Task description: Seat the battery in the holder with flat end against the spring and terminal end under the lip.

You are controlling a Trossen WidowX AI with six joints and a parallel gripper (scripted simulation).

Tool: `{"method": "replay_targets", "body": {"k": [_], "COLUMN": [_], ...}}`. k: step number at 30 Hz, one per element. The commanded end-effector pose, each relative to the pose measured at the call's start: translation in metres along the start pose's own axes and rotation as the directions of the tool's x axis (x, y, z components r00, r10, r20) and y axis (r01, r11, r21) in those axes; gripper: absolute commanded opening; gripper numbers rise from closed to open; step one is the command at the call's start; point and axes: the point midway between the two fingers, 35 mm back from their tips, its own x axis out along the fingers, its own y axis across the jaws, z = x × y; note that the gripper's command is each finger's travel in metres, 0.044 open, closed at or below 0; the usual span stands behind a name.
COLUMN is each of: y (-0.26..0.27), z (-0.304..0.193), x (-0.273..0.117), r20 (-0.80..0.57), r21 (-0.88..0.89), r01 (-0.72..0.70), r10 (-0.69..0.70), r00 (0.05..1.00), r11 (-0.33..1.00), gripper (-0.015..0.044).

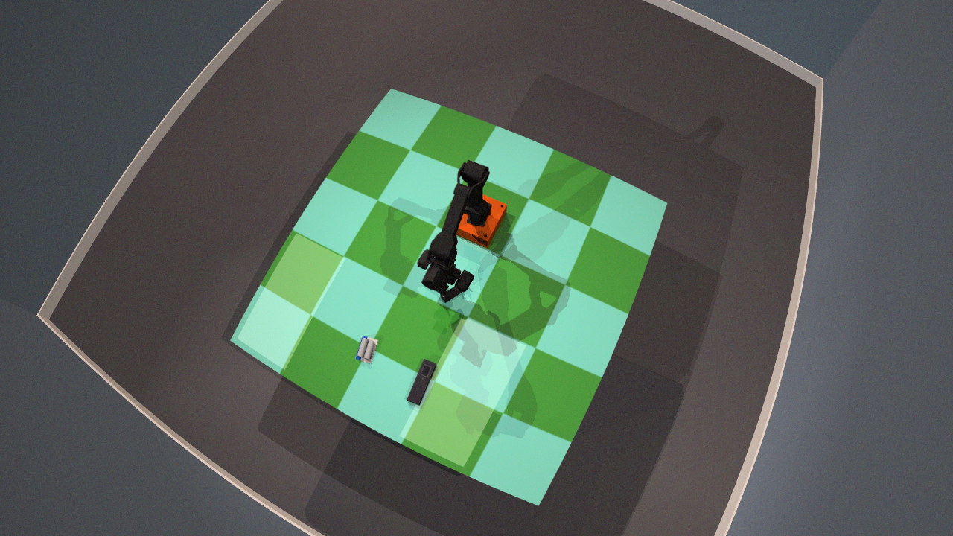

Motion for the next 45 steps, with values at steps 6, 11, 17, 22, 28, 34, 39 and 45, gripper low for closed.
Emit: {"method": "replay_targets", "body": {"k": [6,11,17,22,28,34,39,45], "y": [0.024,0.032,0.031,0.03,0.03,0.029,0.029,0.03], "z": [0.004,0.004,0.004,0.006,0.008,0.008,0.008,0.007], "x": [-0.001,-0.002,0.0,0.012,0.025,0.036,0.038,0.041], "r20": [-0.006,-0.003,0.006,0.067,0.141,0.213,0.228,0.259], "r21": [0.326,0.415,0.413,0.408,0.404,0.403,0.404,0.403], "r01": [0.002,-0.004,-0.005,-0.003,-0.003,0.0,0.002,0.006], "r10": [0.0,0.006,0.003,-0.026,-0.059,-0.093,-0.103,-0.121], "r00": [1.0,1.0,1.0,0.997,0.988,0.973,0.968,0.958], "r11": [0.945,0.91,0.911,0.913,0.915,0.915,0.915,0.915], "gripper": [0.007,0.007,0.007,0.007,0.007,0.007,0.007,0.007]}}
